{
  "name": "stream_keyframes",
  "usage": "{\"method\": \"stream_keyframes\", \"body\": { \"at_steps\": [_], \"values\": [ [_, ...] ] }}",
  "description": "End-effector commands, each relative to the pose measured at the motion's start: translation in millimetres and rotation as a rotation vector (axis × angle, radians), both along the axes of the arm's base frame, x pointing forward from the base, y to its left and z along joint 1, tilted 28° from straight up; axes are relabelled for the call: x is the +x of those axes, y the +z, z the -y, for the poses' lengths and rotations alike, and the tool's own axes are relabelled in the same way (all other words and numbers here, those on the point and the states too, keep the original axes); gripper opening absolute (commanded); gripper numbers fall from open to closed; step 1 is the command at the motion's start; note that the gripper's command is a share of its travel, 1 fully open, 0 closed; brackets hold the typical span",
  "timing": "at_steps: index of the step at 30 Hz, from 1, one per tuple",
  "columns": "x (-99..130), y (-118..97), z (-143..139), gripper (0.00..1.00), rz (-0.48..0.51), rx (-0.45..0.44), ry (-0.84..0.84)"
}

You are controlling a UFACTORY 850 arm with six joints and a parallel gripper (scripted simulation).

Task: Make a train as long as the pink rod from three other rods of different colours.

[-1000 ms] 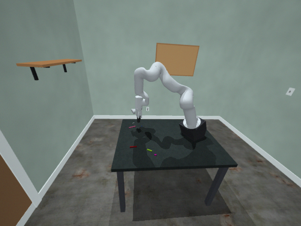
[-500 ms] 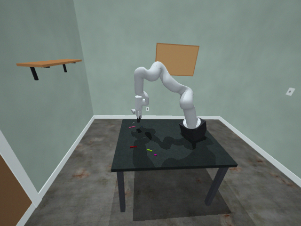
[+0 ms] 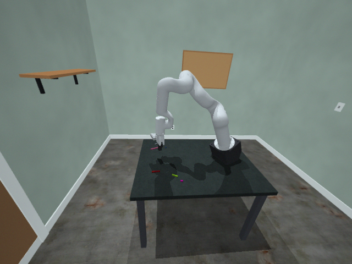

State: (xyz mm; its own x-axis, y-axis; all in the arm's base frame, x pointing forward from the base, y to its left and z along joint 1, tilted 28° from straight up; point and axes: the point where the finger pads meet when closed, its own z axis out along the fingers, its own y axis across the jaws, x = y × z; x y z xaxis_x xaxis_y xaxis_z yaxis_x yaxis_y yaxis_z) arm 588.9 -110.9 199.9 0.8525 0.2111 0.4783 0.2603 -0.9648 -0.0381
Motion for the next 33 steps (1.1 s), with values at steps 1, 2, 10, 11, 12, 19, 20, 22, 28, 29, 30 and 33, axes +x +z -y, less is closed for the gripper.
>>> {"method": "stream_keyframes", "body": {
  "at_steps": [1,2,10,11,12,19,20,22,28,29,30,33],
  "values": [
    [12.0,12.5,-38.1,0.04,-0.005,-0.01,0.011],
    [14.7,15.5,-48.3,0.04,-0.005,-0.011,0.015],
    [31.4,35.3,-116.6,0.04,0.0,-0.022,0.037],
    [33.1,37.4,-123.4,0.04,0.0,-0.023,0.039],
    [35.6,40.5,-133.3,0.04,0.001,-0.025,0.043],
    [52.6,61.1,-198.6,0.04,0.004,-0.035,0.065],
    [54.7,63.7,-207.7,0.04,0.005,-0.037,0.067],
    [59.4,69.2,-225.5,0.04,0.006,-0.039,0.074],
    [69.8,82.3,-266.1,0.04,0.008,-0.046,0.087],
    [71.8,84.6,-273.6,0.04,0.008,-0.047,0.089],
    [74.0,87.4,-282.5,0.04,0.008,-0.049,0.092],
    [80.2,95.4,-307.7,0.04,0.01,-0.054,0.1]
  ]
}}
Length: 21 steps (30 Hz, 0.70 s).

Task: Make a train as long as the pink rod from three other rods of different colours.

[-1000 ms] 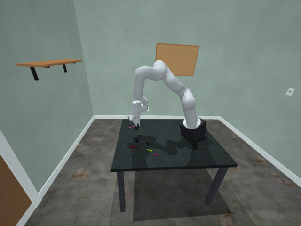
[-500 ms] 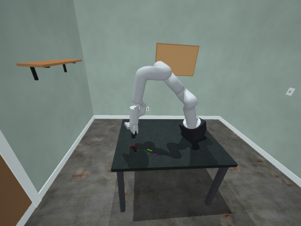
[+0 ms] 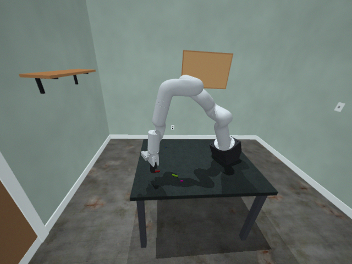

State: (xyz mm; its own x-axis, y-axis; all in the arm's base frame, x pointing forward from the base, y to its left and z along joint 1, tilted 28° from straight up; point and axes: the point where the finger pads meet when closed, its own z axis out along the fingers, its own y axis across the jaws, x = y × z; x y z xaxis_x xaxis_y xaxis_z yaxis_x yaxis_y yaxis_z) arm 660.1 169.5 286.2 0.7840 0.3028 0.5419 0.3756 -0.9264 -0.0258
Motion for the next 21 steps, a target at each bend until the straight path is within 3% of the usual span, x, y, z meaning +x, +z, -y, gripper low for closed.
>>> {"method": "stream_keyframes", "body": {
  "at_steps": [1,6,21],
  "values": [
    [11.2,11.6,-35.4,0.04,-0.06,-0.07,-0.019],
    [17.9,20.1,-63.4,0.04,-0.058,-0.075,-0.011],
    [18.6,21.0,-66.4,0.04,-0.057,-0.076,-0.01]
  ]
}}
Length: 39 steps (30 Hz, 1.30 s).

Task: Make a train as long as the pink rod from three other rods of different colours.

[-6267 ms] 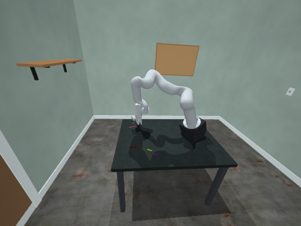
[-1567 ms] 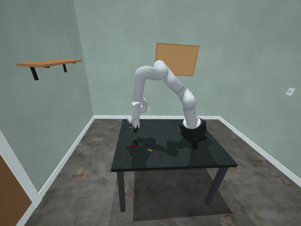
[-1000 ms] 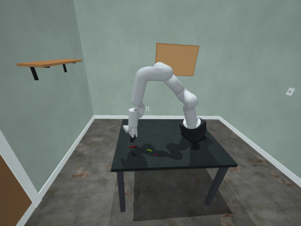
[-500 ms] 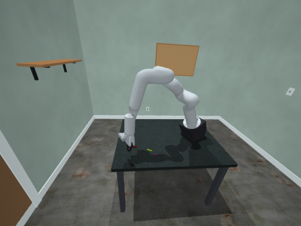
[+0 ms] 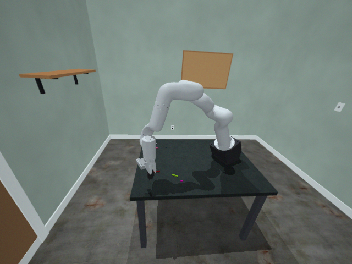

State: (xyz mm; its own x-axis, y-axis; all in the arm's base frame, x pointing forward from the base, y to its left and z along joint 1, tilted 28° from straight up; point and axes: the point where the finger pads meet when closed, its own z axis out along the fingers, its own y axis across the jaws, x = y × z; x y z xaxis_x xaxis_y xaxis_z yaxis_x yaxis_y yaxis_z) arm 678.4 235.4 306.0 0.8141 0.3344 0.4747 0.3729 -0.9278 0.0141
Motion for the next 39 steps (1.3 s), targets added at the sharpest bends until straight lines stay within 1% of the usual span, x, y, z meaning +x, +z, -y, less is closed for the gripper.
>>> {"method": "stream_keyframes", "body": {
  "at_steps": [1,6,10,14,19,21,30,34,39],
  "values": [
    [0.2,1.1,-0.5,0.04,0.001,-0.01,-0.007],
    [0.7,0.2,-0.7,0.04,0.001,-0.01,-0.007],
    [3.3,-5.0,-1.6,0.04,0.001,-0.01,-0.007],
    [8.7,-15.6,-3.5,0.04,0.001,-0.01,-0.007],
    [18.3,-34.3,-6.8,0.04,0.001,-0.01,-0.007],
    [18.3,-34.3,-6.8,0.04,0.001,-0.01,-0.007],
    [34.5,-66.2,-12.4,0.04,0.001,-0.01,-0.007],
    [38.3,-73.7,-13.7,0.04,0.001,-0.01,-0.007],
    [39.5,-76.0,-14.1,0.04,0.001,-0.01,-0.007]
  ]
}}
